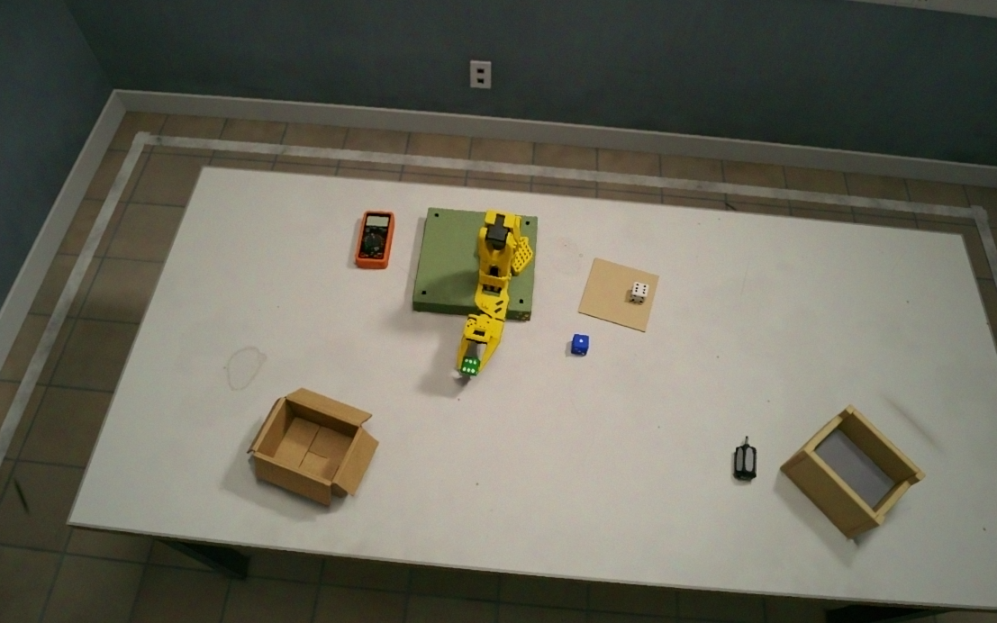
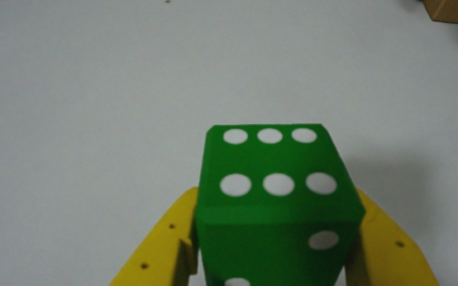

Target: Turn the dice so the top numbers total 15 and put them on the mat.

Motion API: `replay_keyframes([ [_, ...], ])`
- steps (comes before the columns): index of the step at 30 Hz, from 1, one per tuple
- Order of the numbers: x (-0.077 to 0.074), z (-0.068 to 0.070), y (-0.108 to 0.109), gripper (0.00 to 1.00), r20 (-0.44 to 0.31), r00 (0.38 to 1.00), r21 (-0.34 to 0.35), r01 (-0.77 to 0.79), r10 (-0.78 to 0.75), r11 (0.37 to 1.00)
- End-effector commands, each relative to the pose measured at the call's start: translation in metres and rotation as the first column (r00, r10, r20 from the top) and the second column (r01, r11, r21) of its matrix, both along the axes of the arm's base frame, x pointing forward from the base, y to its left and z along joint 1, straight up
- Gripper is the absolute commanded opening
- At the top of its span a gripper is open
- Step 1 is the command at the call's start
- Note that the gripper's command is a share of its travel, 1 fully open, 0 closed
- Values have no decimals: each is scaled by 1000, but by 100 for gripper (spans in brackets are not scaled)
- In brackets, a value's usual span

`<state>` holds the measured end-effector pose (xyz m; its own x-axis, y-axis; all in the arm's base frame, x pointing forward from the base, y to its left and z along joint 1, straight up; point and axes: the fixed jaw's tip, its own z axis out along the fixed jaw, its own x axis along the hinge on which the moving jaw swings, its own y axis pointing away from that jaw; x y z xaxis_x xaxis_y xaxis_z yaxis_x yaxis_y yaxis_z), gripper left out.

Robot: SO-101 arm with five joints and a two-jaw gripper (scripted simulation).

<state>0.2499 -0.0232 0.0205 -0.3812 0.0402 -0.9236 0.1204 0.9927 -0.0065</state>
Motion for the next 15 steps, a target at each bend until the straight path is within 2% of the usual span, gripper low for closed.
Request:
replay_keyframes([
  [1, -3, -3, -3, 0, -11, 1000, 10, 15, -15, 1000],
  [15, -3, -2, -3, 0, -3, 1000, 25, 22, -22, 999],
])
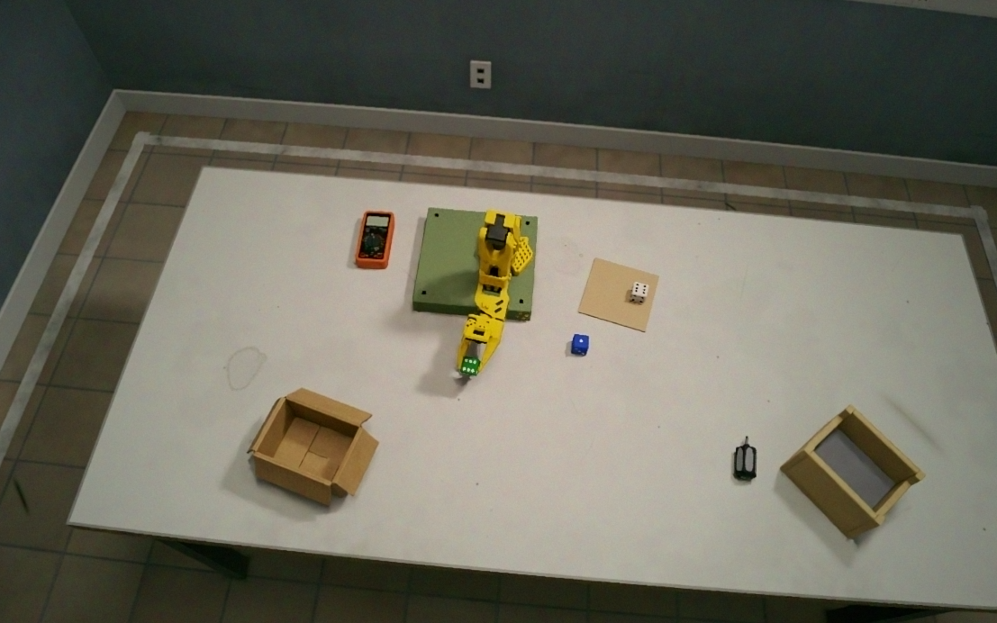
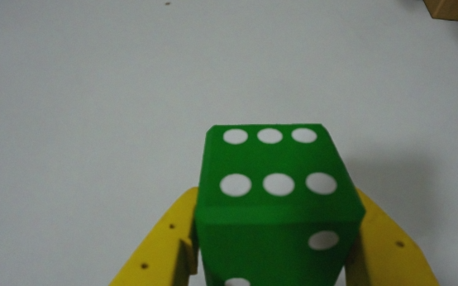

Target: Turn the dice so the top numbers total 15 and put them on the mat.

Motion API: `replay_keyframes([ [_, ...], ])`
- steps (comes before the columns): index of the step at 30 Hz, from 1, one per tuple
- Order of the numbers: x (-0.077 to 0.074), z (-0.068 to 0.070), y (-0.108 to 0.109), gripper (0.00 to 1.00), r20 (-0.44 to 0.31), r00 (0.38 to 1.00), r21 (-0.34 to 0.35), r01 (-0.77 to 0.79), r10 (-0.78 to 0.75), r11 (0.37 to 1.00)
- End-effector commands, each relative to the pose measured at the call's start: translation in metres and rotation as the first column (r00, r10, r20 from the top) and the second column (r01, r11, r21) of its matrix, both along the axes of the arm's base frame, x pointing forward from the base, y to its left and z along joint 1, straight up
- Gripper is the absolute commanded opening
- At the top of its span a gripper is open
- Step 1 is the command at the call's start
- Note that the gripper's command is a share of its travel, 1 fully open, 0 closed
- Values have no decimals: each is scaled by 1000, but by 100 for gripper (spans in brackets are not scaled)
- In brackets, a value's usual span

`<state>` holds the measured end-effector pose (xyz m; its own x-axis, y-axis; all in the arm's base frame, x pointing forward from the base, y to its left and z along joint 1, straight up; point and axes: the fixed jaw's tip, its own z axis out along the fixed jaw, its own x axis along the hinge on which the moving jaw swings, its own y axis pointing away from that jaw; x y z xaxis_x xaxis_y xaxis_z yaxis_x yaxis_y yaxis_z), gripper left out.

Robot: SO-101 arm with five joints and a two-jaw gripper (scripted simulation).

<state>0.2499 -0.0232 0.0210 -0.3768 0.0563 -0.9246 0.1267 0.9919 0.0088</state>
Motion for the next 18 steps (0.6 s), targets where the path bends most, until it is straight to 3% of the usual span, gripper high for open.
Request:
replay_keyframes([
  [1, -3, -2, -3, 0, -8, 1000, 10, 15, -15, 1000],
  [18, -3, -7, -3, 0, -8, 1000, 10, 15, -15, 1000],
])
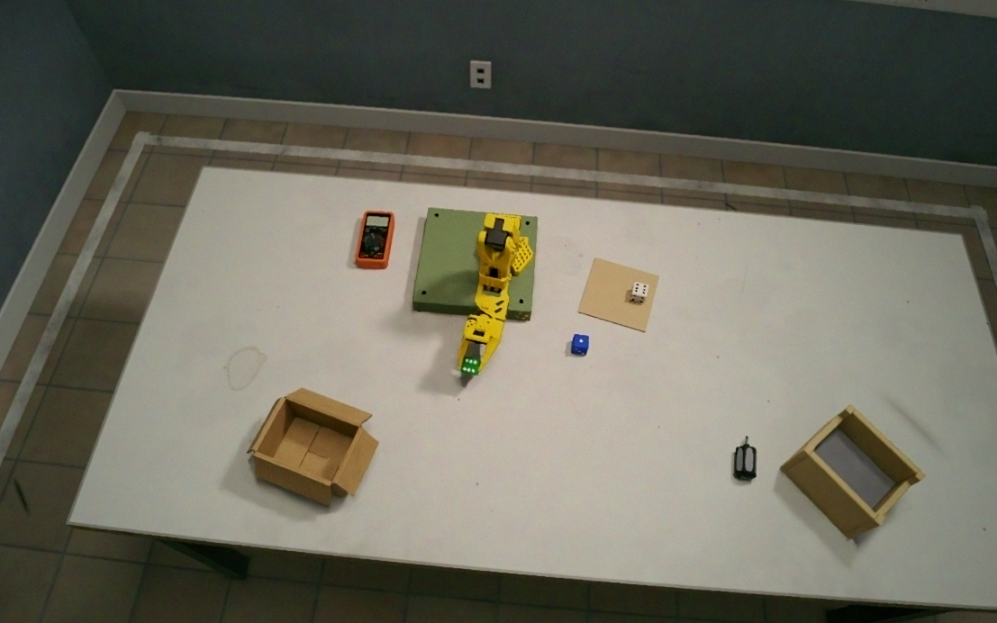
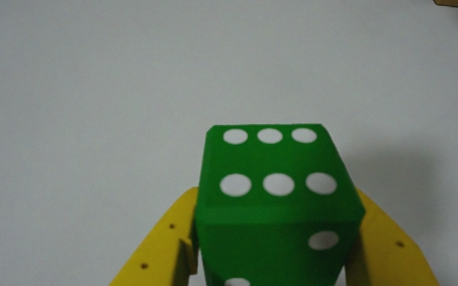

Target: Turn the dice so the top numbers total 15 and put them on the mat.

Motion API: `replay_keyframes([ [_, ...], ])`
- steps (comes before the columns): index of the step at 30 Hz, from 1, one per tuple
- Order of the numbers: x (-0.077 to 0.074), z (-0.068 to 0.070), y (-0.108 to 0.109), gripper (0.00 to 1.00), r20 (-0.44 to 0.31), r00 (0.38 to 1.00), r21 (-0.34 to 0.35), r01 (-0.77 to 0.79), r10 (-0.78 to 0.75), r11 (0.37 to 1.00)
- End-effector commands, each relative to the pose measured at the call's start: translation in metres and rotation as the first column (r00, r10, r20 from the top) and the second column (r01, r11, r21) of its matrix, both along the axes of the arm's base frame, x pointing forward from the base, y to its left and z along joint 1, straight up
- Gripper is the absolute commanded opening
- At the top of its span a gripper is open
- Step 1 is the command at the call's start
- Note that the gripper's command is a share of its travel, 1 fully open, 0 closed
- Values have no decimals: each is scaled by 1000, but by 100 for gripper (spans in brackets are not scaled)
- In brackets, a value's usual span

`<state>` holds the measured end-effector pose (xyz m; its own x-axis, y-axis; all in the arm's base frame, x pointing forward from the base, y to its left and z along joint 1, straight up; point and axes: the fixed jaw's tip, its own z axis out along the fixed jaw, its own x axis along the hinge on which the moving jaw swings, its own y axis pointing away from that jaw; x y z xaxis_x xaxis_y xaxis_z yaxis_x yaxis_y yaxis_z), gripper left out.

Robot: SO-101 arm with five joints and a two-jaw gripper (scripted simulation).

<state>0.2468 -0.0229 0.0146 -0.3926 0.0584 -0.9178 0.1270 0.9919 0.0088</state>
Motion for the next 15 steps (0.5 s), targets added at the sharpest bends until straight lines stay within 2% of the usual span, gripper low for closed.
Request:
replay_keyframes([
  [1, 0, -1, -3, 0, 10, 1000, 8, 15, -15, 1000],
  [15, 0, -6, -3, 0, 9, 1000, 8, 15, -15, 1000],
])
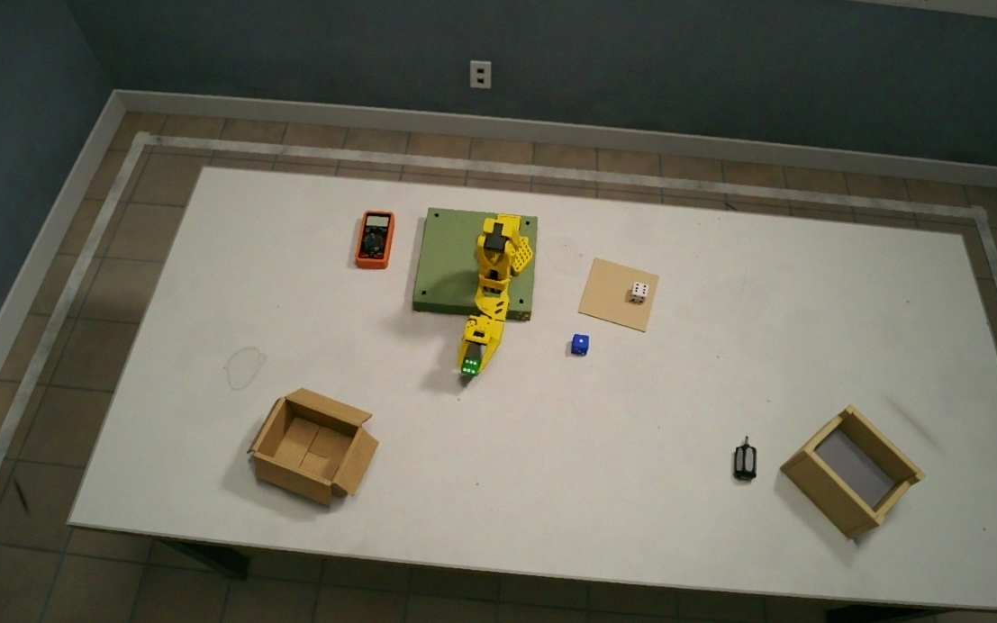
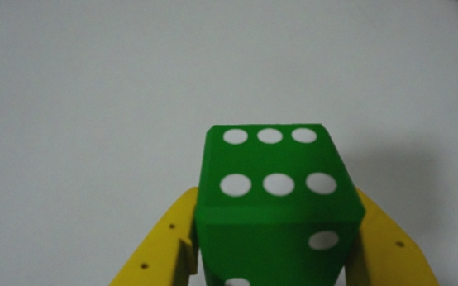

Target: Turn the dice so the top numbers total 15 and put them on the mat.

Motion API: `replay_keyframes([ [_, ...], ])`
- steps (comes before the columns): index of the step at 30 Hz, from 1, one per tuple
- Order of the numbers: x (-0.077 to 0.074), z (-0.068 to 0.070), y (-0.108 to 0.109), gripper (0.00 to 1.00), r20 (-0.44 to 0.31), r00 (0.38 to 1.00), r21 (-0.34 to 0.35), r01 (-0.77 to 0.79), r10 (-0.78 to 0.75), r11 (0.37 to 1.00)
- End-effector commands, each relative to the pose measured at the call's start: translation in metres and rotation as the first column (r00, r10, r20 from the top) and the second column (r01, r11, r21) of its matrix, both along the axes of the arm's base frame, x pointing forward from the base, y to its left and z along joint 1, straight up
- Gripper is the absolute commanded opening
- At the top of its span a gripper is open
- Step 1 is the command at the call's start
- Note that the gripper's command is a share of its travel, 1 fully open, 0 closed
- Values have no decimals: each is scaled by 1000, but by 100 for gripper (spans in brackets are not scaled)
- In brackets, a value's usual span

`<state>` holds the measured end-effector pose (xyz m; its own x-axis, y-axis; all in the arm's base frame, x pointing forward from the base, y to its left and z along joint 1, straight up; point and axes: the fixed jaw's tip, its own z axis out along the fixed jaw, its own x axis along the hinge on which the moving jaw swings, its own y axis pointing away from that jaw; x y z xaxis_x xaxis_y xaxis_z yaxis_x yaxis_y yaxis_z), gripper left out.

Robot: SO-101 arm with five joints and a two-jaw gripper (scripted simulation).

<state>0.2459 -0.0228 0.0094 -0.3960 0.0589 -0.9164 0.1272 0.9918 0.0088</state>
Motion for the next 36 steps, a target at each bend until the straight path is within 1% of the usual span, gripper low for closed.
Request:
replay_keyframes([
  [1, 1, -1, -3, 0, 13, 1000, 7, 15, -15, 1000],
  [11, 1, -3, -3, 0, 13, 1000, 7, 15, -15, 1000],
  [20, 1, -8, -3, 0, 13, 1000, 7, 15, -15, 1000],
  [28, 1, -9, -3, 0, 13, 1000, 7, 15, -15, 1000],
  [36, 1, -14, -3, 0, 13, 1000, 7, 15, -15, 1000],
])
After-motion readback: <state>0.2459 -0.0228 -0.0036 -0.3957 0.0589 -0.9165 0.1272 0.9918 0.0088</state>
